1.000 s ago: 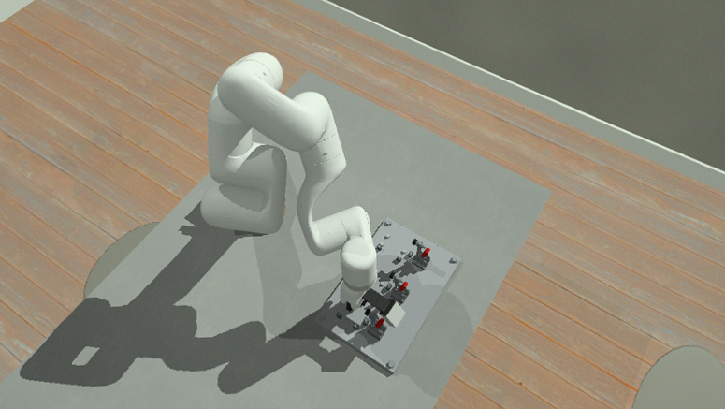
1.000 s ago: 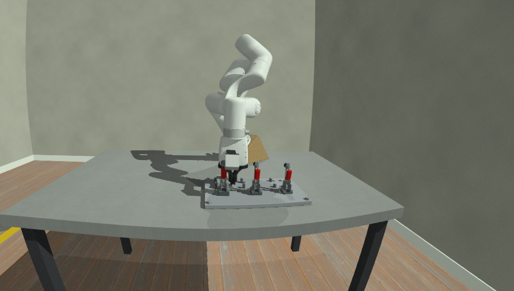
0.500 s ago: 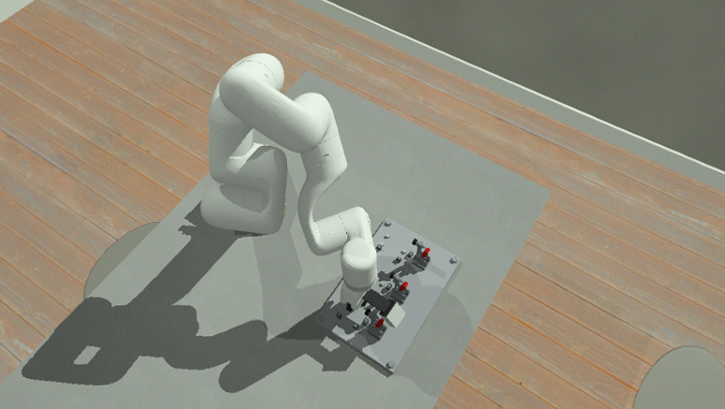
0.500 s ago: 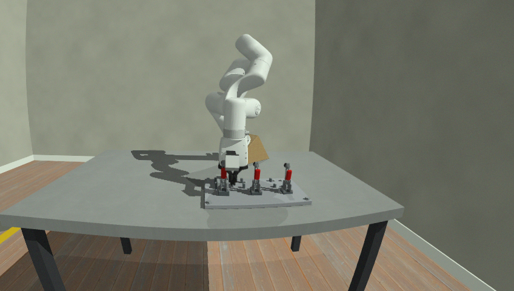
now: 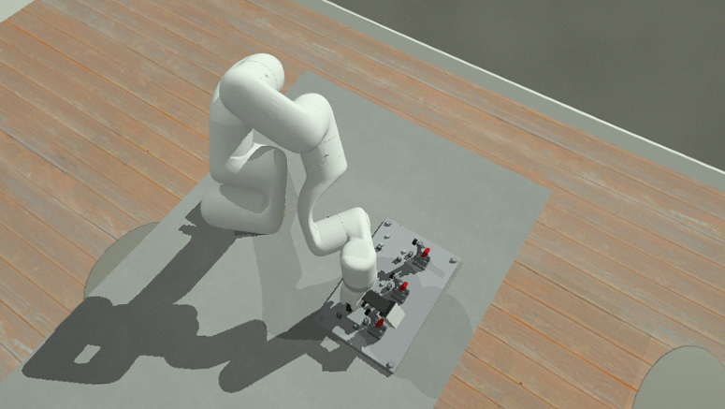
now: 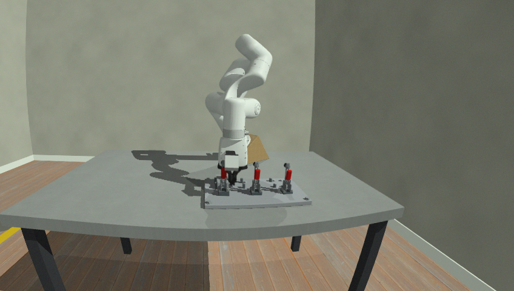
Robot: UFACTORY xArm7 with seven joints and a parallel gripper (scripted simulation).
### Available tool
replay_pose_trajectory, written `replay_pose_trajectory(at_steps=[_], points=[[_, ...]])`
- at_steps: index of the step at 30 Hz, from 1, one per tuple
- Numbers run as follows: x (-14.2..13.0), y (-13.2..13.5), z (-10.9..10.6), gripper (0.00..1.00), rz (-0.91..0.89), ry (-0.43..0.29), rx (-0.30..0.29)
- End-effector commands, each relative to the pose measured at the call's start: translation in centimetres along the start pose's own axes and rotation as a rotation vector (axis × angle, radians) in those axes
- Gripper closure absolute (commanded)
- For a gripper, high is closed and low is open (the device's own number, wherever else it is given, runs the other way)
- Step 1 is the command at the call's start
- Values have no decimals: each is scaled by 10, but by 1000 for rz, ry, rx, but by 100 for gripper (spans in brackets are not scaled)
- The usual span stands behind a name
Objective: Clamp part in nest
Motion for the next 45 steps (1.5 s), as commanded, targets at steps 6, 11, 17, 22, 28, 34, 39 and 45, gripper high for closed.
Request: replay_pose_trajectory(at_steps=[6,11,17,22,28,34,39,45], points=[[-1,6,-1,100,0,3,0],[-1,6,-1,100,0,3,0],[-1,6,-1,100,0,3,0],[0,2,-1,100,0,3,0],[3,-9,-1,100,0,3,0],[4,-13,-1,100,0,3,0],[4,-13,-6,100,0,3,0],[4,-13,-24,100,0,3,0]])
Point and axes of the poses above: the point where the finger pads meet when closed, its own z axis out along the fingers, its own y axis across the jaws, x = y × z, the point moved 4 cm from there along -z, back along the fingers, and after that the axes turned 14 degrees about -z, right-handed, at the moved point
